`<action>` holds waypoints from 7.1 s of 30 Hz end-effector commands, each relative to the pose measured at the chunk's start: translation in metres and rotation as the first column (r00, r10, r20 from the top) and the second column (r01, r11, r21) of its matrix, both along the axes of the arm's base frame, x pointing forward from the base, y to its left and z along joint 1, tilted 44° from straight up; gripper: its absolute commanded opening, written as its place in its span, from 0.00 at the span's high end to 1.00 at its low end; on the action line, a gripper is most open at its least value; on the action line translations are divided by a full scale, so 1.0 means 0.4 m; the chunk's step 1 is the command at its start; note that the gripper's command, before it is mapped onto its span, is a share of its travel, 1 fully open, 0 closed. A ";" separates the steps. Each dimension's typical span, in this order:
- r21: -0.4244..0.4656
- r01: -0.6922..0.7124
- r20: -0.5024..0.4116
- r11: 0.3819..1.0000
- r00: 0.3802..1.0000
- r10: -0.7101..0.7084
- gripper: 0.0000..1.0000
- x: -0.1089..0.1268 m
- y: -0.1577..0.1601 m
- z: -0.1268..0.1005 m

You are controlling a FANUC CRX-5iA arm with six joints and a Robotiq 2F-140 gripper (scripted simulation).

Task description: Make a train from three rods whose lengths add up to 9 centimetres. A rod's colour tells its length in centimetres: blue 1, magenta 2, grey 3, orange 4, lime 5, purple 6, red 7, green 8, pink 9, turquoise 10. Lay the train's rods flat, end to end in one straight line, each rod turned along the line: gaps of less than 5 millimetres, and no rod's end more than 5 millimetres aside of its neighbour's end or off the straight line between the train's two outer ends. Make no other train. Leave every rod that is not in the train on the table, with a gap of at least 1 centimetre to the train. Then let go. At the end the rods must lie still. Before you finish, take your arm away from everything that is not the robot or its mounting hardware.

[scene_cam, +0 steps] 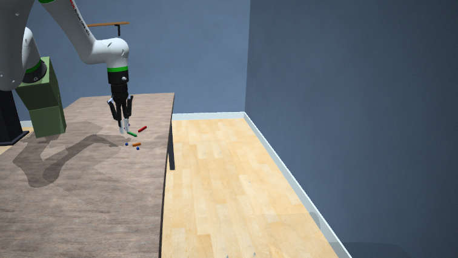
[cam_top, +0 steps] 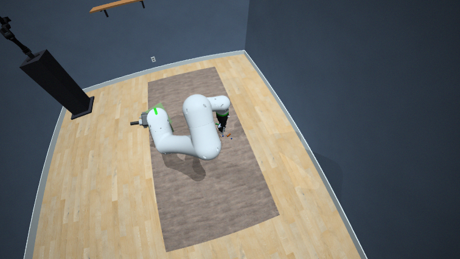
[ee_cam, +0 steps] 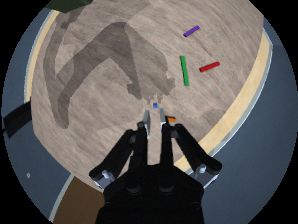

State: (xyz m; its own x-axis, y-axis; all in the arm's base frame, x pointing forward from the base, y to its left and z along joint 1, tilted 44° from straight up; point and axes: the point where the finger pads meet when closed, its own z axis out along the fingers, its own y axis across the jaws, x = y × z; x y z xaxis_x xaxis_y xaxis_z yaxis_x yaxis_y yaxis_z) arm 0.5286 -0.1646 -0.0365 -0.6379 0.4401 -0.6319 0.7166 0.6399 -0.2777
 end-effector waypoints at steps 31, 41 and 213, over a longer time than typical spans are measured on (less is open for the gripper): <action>0.000 0.000 0.000 1.000 1.000 0.000 0.85 0.024 -0.051 -0.059; 0.000 0.000 0.000 1.000 1.000 0.000 0.85 0.033 -0.071 -0.082; 0.000 0.000 0.000 1.000 1.000 0.000 0.97 -0.007 0.018 0.021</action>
